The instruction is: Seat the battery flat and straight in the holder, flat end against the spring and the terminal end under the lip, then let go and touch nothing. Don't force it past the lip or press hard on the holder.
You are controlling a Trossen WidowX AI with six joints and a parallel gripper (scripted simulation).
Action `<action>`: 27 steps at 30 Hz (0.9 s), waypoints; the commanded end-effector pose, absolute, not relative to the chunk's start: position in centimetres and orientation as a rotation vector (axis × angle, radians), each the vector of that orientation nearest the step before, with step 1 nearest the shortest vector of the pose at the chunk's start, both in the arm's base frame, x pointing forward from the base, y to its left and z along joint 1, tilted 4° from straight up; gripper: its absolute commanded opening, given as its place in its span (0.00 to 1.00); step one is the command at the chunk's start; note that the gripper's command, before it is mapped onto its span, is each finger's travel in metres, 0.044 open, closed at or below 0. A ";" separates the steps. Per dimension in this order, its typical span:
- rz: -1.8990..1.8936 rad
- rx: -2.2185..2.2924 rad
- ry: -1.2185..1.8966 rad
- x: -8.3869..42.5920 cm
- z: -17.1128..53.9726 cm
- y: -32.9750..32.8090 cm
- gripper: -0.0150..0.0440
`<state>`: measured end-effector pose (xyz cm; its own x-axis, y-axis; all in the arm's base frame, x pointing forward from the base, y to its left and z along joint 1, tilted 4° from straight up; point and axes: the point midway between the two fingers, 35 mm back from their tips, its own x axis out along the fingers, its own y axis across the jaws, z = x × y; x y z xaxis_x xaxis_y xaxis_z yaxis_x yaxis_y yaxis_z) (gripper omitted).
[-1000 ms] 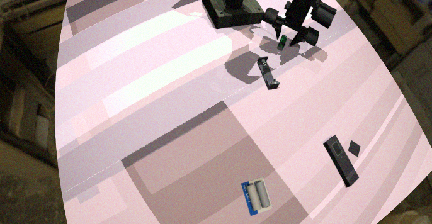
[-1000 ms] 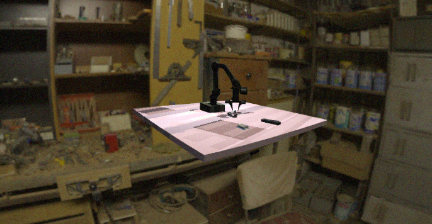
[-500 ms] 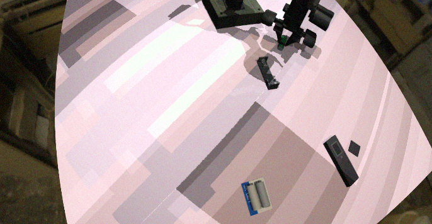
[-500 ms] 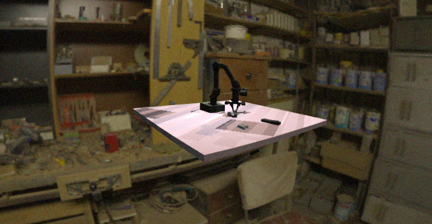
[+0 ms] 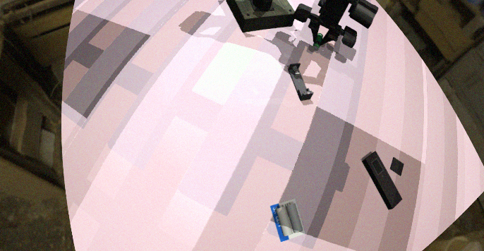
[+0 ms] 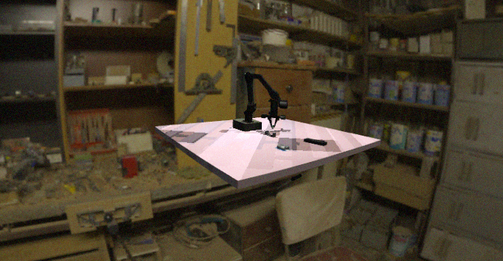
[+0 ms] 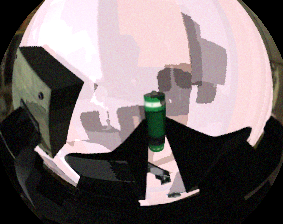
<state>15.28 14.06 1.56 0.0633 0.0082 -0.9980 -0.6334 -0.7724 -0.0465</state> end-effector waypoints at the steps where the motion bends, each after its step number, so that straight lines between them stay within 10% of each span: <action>1: 1.741 -1.872 0.608 15.4 3.8 14.2 0.36; 27: 0.710 -0.756 1.358 23.0 6.1 8.9 0.36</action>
<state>21.99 9.75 5.77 0.0867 0.0089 -0.9962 -0.9093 0.4093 -0.0755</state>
